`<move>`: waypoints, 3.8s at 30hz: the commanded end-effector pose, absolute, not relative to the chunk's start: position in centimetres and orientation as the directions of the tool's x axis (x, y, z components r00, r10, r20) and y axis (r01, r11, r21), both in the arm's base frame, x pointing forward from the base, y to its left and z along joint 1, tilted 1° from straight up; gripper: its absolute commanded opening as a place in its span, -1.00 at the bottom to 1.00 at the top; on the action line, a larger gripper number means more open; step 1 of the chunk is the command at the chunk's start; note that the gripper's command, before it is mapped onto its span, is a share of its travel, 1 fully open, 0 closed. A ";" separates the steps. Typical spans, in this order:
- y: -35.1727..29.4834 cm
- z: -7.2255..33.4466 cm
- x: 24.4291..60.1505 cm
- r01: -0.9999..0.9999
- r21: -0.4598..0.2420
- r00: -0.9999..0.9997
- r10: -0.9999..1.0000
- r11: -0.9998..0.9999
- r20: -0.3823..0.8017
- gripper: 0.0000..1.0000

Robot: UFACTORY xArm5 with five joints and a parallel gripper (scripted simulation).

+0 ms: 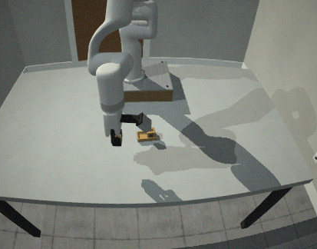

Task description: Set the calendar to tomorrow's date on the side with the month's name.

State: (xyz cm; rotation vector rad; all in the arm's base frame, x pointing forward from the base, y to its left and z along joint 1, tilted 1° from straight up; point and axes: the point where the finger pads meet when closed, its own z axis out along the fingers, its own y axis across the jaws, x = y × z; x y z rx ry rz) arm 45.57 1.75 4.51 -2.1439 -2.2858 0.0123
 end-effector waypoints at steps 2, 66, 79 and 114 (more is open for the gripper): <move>1.8 5.5 45.6 0.998 -0.011 -0.064 0.998 0.064 0.000 -0.43; 5.7 6.3 40.9 0.073 -0.002 -0.997 0.073 0.997 0.012 -0.43; 6.6 6.4 39.6 -0.315 0.002 -0.949 -0.315 0.949 0.012 -0.43; 8.6 6.5 35.9 -0.975 0.012 -0.223 -0.975 0.223 0.006 -0.43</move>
